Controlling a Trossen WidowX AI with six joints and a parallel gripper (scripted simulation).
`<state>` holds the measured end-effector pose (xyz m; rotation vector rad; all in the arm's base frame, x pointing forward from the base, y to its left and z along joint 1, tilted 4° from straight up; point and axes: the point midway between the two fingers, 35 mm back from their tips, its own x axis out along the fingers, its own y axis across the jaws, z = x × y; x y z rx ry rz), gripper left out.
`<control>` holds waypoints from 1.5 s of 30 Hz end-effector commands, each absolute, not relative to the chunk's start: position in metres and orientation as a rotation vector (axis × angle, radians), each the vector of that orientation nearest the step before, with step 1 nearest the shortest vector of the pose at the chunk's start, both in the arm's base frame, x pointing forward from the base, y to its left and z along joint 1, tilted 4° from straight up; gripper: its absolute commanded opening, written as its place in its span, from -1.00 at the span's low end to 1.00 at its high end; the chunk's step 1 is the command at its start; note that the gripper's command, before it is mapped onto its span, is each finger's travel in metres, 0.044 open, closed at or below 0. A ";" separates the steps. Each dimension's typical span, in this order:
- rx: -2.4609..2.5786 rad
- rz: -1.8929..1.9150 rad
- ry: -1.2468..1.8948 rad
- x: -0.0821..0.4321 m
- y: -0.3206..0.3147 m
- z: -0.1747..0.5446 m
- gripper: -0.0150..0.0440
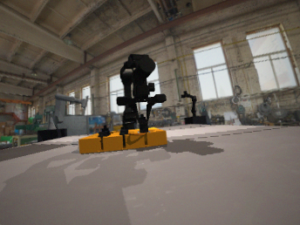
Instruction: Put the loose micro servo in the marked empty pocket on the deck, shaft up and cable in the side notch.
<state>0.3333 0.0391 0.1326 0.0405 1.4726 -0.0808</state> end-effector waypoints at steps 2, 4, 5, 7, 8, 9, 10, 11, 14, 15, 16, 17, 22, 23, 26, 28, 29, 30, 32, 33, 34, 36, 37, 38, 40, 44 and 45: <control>0.039 -0.079 1.470 0.334 0.039 0.129 -0.49; 0.039 -0.079 1.470 0.334 0.039 0.127 -0.49; 0.039 -0.079 1.470 0.334 0.039 0.125 -0.49; 0.039 -0.079 1.470 0.334 0.039 0.123 -0.49; 0.039 -0.079 1.470 0.335 0.039 0.122 -0.49; 0.039 -0.079 1.470 0.335 0.038 0.121 -0.49; 0.039 -0.079 1.470 0.335 0.038 0.120 -0.49; 0.038 -0.079 1.470 0.335 0.038 0.119 -0.49; 0.038 -0.079 1.470 0.335 0.038 0.115 -0.49; 0.038 -0.079 1.470 0.335 0.038 0.114 -0.49; 0.038 -0.079 1.470 0.335 0.038 0.113 -0.49; 0.038 -0.079 1.470 0.335 0.038 0.112 -0.49; 0.038 -0.079 1.471 0.336 0.038 0.106 -0.49; 0.038 -0.079 1.471 0.336 0.038 0.105 -0.49; 0.038 -0.079 1.471 0.336 0.038 0.102 -0.49; 0.038 -0.079 1.471 0.337 0.038 0.099 -0.49; 0.038 -0.079 1.471 0.336 0.038 0.100 -0.40; 0.038 -0.079 1.471 0.336 0.038 0.101 -0.31; 0.038 -0.079 1.471 0.336 0.038 0.101 -0.14; 0.038 -0.079 1.471 0.336 0.038 0.101 -0.05; 0.038 -0.079 1.471 0.336 0.038 0.101 0.04; 0.038 -0.079 1.471 0.336 0.038 0.101 0.14; 0.038 -0.079 1.471 0.336 0.038 0.102 0.14; 0.038 -0.079 1.471 0.336 0.038 0.107 0.14; 0.039 -0.079 1.471 0.333 0.039 0.123 0.14; 0.039 -0.079 1.471 0.329 0.039 0.135 0.14; 0.039 -0.079 1.471 0.329 0.039 0.135 0.14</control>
